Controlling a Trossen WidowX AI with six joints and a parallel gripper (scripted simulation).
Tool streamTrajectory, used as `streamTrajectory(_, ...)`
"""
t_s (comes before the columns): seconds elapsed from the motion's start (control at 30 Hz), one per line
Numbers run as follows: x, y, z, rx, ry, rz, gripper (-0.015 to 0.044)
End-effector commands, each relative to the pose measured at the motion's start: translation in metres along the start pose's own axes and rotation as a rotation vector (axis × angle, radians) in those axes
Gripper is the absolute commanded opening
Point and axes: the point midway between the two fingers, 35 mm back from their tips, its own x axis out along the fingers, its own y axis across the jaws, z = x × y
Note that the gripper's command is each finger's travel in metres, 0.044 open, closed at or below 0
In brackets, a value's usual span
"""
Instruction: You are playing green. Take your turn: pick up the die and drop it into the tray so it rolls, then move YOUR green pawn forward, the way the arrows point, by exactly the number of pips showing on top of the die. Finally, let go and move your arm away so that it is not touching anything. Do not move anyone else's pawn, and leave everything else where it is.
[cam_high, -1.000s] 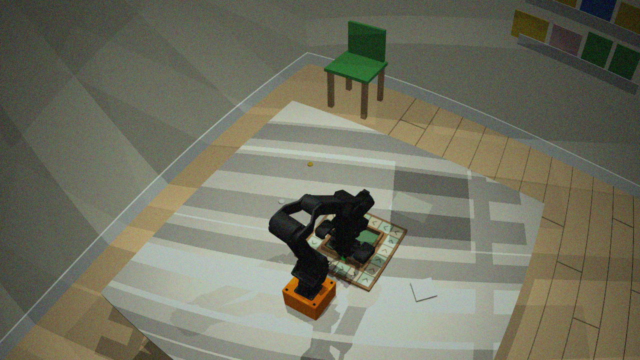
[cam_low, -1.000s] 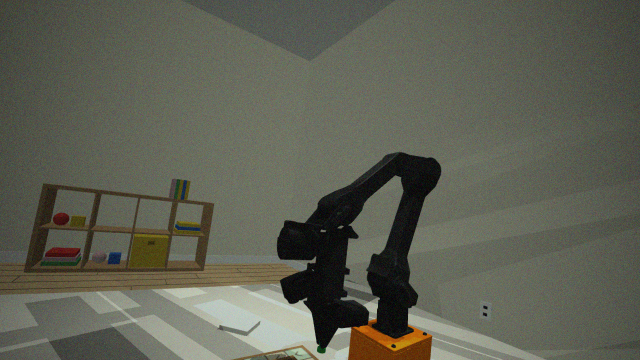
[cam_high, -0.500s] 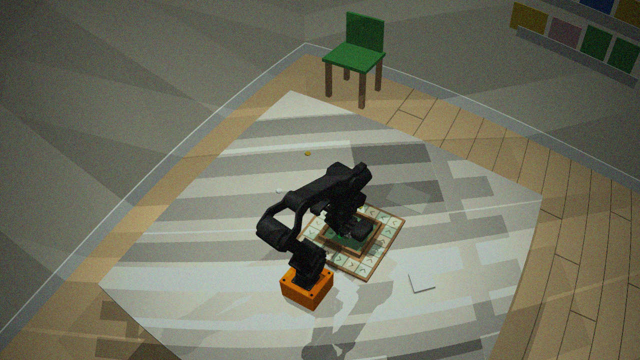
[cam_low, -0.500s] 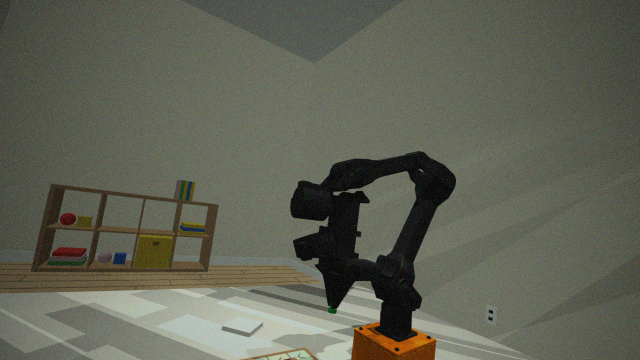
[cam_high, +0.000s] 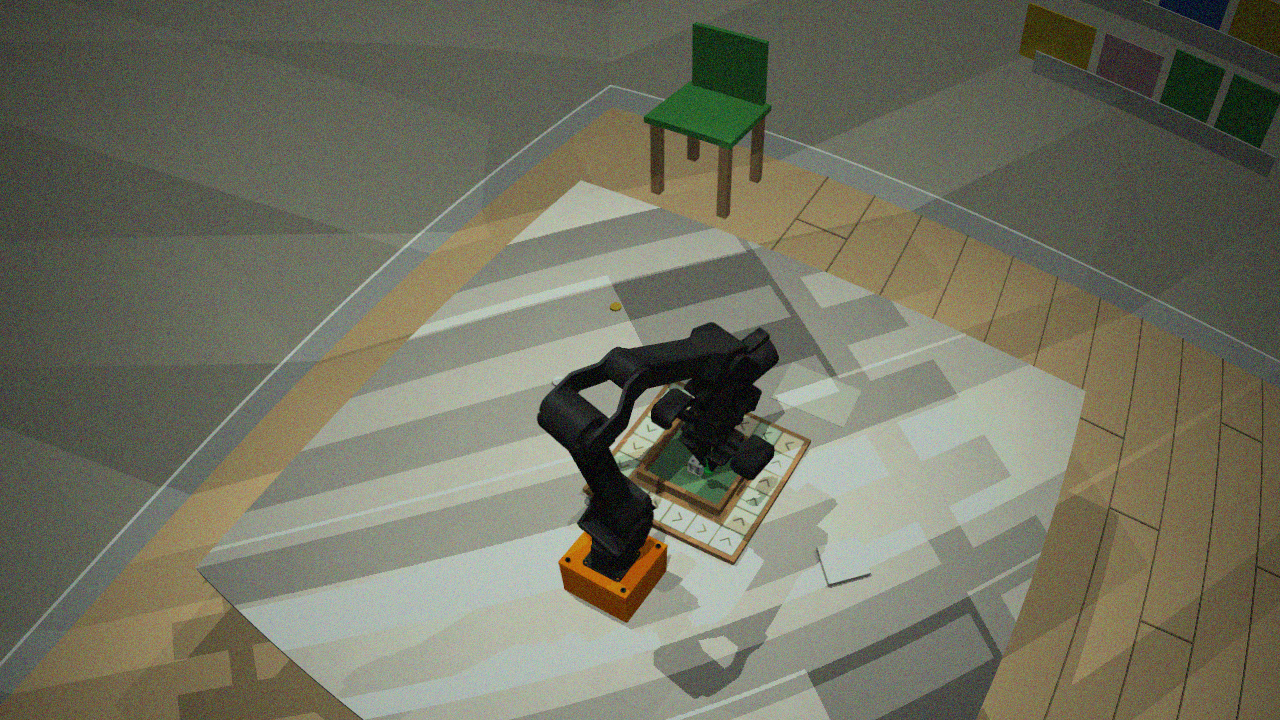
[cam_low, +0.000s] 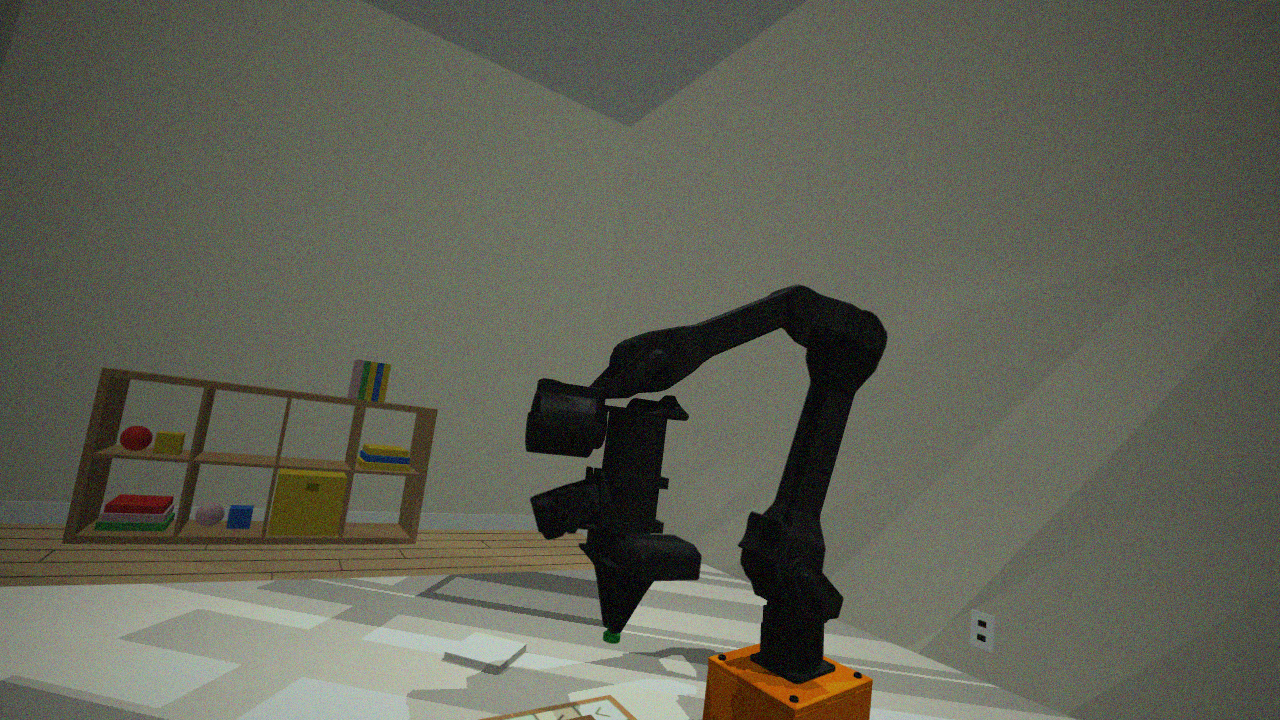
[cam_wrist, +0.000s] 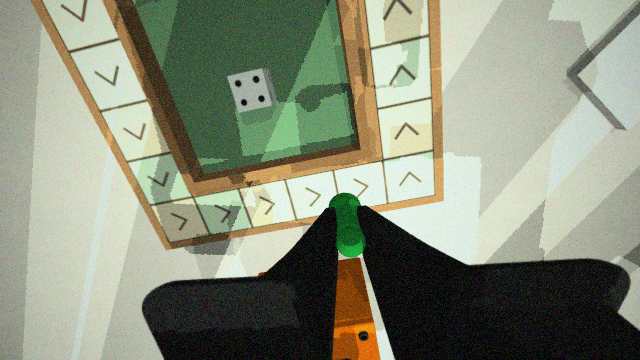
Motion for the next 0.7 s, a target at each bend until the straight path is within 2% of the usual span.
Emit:
streamTrajectory(0.0,0.006,-0.008,0.013,-0.002,-0.007,0.004,0.0)
streamTrajectory(0.67,0.054,-0.057,0.057,-0.007,-0.009,-0.002,0.0)
